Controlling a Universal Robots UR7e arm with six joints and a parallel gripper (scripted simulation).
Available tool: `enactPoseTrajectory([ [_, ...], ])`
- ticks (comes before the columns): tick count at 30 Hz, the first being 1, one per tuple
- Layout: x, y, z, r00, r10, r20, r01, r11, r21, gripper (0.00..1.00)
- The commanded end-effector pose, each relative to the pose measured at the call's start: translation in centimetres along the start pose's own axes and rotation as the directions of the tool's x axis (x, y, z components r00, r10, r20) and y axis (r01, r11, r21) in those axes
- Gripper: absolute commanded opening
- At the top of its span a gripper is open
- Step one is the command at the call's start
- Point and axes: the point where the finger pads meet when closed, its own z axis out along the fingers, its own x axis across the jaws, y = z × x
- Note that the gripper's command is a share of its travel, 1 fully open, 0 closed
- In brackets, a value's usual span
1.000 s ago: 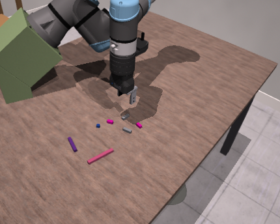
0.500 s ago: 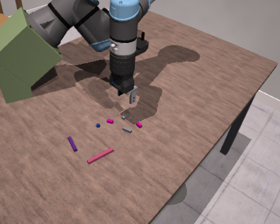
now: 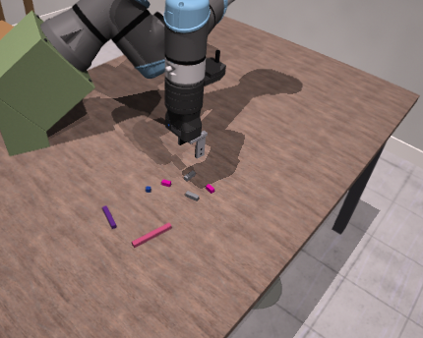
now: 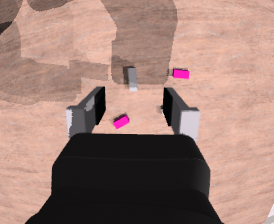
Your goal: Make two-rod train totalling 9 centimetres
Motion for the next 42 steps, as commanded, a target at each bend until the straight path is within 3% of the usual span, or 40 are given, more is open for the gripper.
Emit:
enactPoseTrajectory([
  [1,0.1,0.1,0.0,1.000,0.018,-0.001,-0.018,1.000,0.000,1.00],
  [18,0.9,1.0,-0.1,0.969,0.245,-0.001,-0.245,0.969,-0.001,1.00],
  [23,1.3,1.5,-0.1,0.936,0.351,-0.001,-0.351,0.936,-0.001,1.00],
  [33,2.2,2.8,-0.1,0.807,0.591,-0.001,-0.591,0.807,-0.001,1.00],
  [35,2.2,2.8,-0.1,0.807,0.591,-0.001,-0.591,0.807,-0.001,1.00],
  [42,2.8,4.1,-0.2,0.652,0.758,-0.001,-0.758,0.652,-0.001,1.00],
])
